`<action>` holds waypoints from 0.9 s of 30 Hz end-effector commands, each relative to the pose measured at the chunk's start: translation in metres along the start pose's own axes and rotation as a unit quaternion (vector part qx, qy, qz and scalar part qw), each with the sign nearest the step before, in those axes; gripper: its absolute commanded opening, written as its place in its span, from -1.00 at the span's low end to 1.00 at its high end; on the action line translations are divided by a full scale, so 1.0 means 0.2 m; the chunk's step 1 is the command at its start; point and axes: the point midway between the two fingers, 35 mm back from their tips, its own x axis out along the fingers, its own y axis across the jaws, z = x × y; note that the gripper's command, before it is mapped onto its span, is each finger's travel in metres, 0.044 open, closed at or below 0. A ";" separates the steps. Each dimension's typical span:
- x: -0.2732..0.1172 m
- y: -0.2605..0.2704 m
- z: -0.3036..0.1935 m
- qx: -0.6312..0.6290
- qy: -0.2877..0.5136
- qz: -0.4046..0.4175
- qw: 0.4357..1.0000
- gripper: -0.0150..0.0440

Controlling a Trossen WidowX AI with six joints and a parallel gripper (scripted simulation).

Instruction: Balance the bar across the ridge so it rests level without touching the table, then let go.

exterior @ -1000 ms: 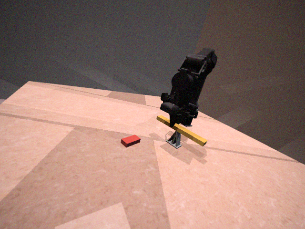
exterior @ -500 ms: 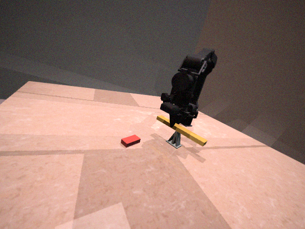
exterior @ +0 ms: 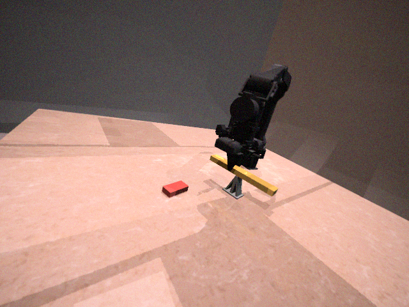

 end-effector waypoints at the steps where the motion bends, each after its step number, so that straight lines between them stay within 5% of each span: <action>1: 0.00 0.00 0.00 0.000 0.000 0.000 1.000 0.31; 9: 0.00 0.00 0.00 0.000 0.000 0.000 1.000 1.00; 13: -0.04 0.01 0.00 0.000 0.000 0.000 1.000 1.00; 21: -0.46 0.01 0.00 0.000 0.000 0.000 1.000 1.00; 27: -0.50 0.00 0.00 0.000 0.000 0.000 1.000 1.00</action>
